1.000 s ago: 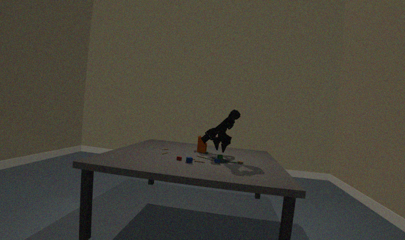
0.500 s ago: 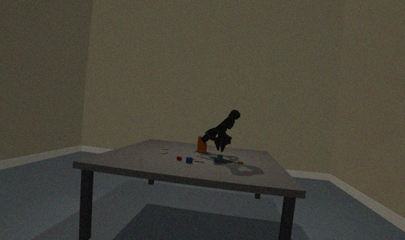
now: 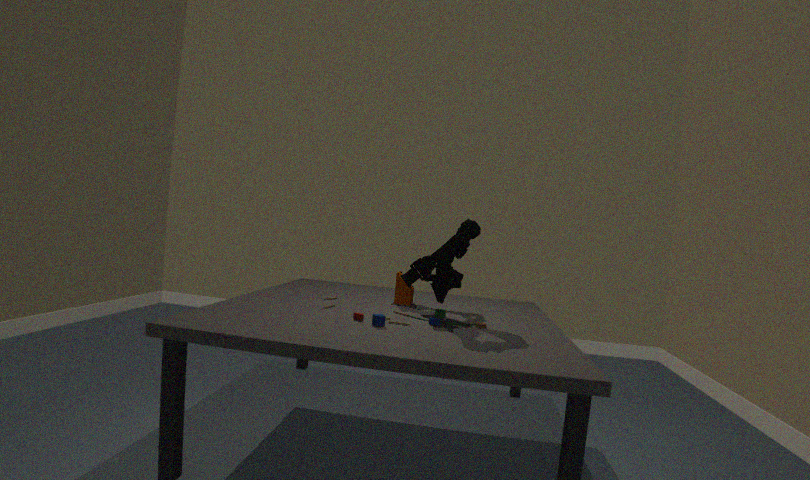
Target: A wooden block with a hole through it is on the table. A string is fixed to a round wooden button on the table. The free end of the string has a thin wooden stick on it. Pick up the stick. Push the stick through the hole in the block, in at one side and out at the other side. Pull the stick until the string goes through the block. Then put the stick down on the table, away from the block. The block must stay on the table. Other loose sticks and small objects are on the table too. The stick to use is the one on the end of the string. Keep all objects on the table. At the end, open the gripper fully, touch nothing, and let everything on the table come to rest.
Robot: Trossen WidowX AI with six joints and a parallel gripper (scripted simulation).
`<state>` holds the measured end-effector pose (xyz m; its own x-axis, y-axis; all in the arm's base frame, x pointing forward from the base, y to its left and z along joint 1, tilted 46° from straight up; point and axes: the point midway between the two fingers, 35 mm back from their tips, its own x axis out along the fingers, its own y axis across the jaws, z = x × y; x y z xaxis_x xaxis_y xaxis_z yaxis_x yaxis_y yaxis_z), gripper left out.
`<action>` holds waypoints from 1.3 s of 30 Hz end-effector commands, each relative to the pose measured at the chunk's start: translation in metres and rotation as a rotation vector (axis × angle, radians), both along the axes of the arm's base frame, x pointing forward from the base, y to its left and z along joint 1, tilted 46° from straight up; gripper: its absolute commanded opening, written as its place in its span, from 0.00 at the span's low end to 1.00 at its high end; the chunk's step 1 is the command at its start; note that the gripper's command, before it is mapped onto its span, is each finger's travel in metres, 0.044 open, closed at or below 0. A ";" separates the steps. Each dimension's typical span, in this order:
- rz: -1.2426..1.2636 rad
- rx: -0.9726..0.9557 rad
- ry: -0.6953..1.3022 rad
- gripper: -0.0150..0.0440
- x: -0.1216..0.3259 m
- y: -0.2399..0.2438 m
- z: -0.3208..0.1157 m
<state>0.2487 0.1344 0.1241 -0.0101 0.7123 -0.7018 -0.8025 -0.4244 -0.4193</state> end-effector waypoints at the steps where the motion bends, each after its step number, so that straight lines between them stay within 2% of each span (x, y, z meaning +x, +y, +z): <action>1: 0.000 0.000 0.000 0.25 0.000 0.000 0.000; 16: 0.000 0.000 0.000 0.25 0.000 0.000 0.000; 25: 0.000 0.000 0.000 0.65 0.000 0.000 0.000; 26: 0.000 0.000 0.000 0.67 0.000 0.000 0.000; 27: 0.000 0.000 0.000 0.67 0.000 0.000 0.000; 36: 0.000 0.000 0.000 0.27 0.000 0.000 0.000; 39: 0.000 0.000 0.000 0.25 0.000 0.000 0.000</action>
